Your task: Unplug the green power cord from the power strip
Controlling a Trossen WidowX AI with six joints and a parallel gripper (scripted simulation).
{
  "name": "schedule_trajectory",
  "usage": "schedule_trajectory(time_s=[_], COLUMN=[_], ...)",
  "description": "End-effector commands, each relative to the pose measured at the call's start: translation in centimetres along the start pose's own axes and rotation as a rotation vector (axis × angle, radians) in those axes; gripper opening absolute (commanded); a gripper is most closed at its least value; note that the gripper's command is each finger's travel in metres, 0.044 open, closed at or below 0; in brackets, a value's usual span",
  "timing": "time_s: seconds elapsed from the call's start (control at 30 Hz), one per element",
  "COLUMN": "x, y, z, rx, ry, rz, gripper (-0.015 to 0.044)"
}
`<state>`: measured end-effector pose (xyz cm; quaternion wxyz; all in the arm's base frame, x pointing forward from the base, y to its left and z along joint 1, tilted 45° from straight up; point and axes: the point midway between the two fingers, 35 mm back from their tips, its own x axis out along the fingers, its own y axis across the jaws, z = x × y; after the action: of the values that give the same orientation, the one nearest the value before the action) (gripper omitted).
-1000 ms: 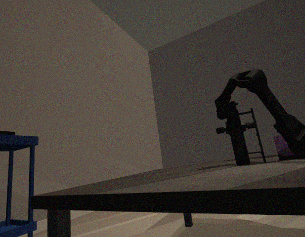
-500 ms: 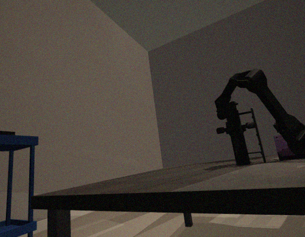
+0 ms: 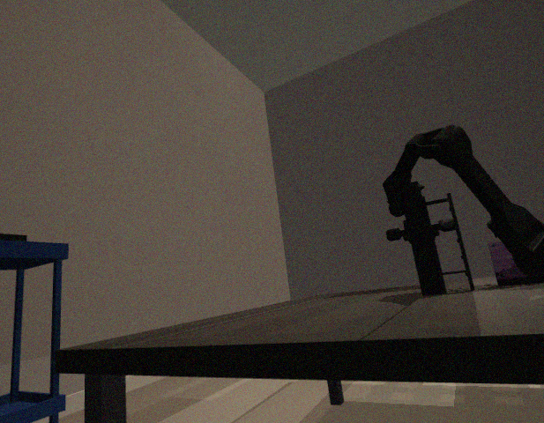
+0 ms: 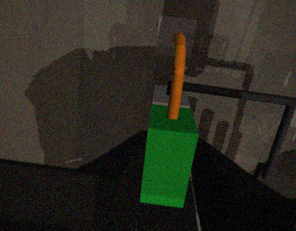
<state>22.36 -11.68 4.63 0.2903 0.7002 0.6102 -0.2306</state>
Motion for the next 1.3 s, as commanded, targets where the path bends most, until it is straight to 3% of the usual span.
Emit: schedule_trajectory(time_s=[0.0,0.63,0.83,1.27], x=[-1.0,-1.6,-0.8,-1.7], y=[0.3,0.2,0.2,0.2], z=[2.7,5.7,4.3,4.3], rx=[-0.010,-0.008,-0.022,-0.006], ry=[-0.063,-0.062,-0.056,-0.059], rz=[0.008,0.008,-0.010,0.008], gripper=[0.0000,0.0000,0.0157,0.0160])
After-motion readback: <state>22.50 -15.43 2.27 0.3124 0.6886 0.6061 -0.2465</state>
